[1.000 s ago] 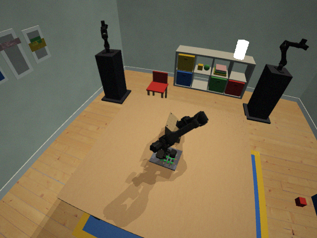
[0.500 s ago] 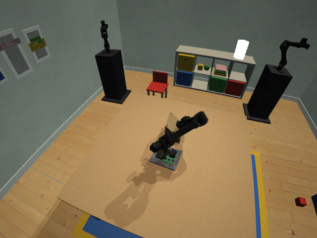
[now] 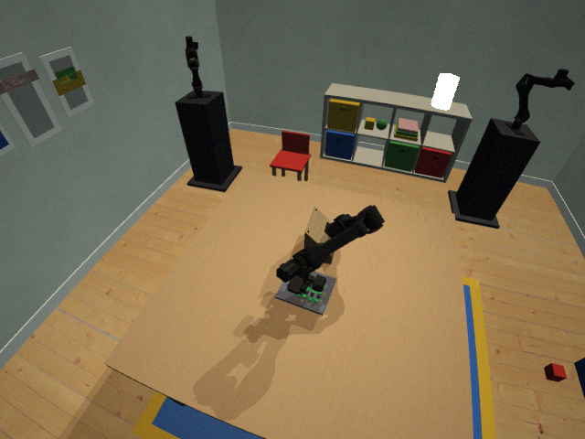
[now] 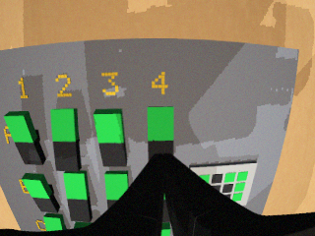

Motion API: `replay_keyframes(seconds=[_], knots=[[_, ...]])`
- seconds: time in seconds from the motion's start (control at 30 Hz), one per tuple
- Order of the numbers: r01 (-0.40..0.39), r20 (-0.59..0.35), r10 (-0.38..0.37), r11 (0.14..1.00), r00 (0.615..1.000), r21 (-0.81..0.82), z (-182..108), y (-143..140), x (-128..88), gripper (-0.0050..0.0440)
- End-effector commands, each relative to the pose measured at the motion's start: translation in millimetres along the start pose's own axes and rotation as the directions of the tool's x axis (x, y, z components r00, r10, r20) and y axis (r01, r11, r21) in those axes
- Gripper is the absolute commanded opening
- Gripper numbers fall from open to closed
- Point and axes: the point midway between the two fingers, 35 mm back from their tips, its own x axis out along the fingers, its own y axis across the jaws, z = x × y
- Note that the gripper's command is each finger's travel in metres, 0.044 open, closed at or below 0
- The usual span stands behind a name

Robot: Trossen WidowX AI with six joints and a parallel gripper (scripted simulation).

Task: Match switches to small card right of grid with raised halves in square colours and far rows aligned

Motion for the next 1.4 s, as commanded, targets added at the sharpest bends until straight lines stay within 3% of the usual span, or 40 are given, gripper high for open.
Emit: replay_keyframes(seconds=[0.0,1.37], knots=[[-0.006,0.001,0.006,1.0,1.0,0.005,0.0,0.3,1.1,0.0],[-0.006,0.001,0.006,1.0,1.0,0.005,-0.2,0.3,6.0,0.0]])
